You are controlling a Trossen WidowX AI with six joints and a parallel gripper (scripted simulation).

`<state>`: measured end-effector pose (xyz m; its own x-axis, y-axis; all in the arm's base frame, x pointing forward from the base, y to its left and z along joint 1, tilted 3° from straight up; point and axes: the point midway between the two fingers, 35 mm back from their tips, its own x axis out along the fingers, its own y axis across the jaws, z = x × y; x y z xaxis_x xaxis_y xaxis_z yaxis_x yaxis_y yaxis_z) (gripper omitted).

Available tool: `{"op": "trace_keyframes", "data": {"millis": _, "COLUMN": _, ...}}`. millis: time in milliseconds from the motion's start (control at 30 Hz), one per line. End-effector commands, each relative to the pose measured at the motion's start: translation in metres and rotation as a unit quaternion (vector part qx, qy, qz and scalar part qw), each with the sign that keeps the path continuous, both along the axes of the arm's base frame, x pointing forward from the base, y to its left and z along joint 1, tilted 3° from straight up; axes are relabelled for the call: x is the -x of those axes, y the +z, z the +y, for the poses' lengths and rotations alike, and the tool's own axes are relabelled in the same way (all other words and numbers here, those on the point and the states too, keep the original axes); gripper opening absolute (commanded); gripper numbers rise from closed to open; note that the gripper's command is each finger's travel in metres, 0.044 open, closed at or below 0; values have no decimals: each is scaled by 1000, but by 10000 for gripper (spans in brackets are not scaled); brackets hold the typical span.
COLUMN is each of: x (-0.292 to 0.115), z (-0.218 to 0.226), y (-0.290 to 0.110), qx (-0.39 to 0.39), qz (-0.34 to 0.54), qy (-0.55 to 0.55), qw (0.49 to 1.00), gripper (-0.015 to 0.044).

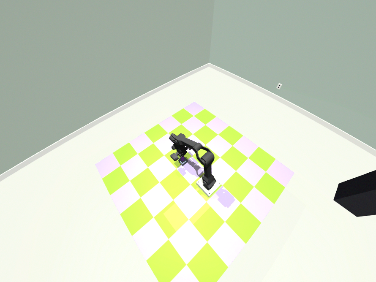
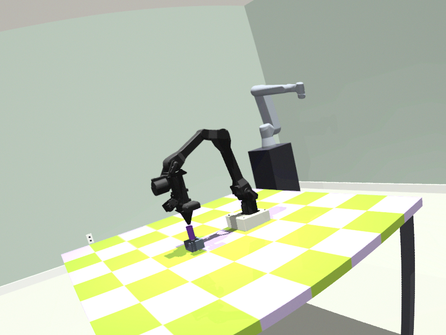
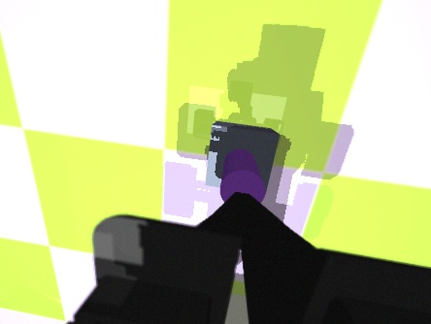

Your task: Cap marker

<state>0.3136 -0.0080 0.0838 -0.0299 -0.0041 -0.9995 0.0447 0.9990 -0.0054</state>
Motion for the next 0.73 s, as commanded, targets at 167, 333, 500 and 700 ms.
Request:
{"op": "trace_keyframes", "data": {"millis": 167, "x": -4, "z": 1, "y": 83, "qx": 0, "qz": -11, "qy": 0, "qw": 1000, "gripper": 0}}
{"op": "trace_keyframes", "data": {"millis": 333, "x": -4, "z": 1, "y": 83, "qx": 0, "qz": -11, "qy": 0, "qw": 1000, "gripper": 26}}
{"op": "trace_keyframes", "data": {"millis": 500, "x": -4, "z": 1, "y": 83, "qx": 0, "qz": -11, "qy": 0, "qw": 1000, "gripper": 157}}
{"op": "trace_keyframes", "data": {"millis": 700, "x": -4, "z": 1, "y": 83, "qx": 0, "qz": -11, "qy": 0, "qw": 1000, "gripper": 315}}
